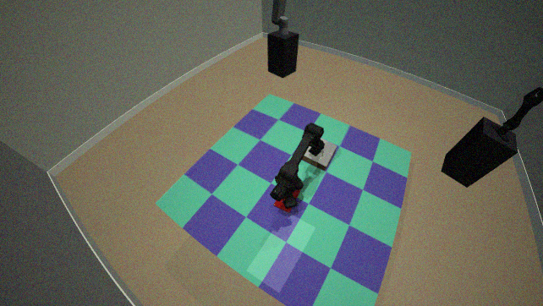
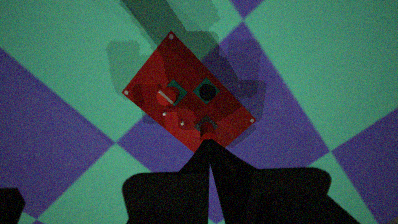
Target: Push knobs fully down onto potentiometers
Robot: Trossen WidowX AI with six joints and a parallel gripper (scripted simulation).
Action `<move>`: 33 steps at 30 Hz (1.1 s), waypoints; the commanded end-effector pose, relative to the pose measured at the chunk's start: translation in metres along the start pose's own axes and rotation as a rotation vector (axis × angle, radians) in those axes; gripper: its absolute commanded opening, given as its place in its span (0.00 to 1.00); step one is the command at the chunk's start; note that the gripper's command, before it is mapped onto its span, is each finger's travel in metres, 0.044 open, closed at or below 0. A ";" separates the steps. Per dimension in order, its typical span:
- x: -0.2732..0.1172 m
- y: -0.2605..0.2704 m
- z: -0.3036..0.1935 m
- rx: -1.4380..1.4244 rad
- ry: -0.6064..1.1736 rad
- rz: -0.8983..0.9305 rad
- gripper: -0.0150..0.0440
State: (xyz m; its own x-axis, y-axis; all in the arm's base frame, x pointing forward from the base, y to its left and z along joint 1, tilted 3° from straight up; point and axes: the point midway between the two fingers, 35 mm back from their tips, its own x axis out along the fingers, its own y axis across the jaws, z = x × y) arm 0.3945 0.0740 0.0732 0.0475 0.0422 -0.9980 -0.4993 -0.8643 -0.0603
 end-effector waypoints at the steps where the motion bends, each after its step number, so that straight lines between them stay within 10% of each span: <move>1: 0.000 0.000 0.000 0.000 0.000 0.000 0.30; 17: -0.029 0.058 0.068 -0.001 -0.002 -0.001 1.00; 33: -0.027 0.111 0.130 -0.001 -0.004 -0.001 1.00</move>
State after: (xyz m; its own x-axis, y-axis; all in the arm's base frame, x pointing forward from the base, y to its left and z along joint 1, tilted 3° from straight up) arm 0.2272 0.0421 0.0921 0.0451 0.0415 -0.9981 -0.5010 -0.8635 -0.0585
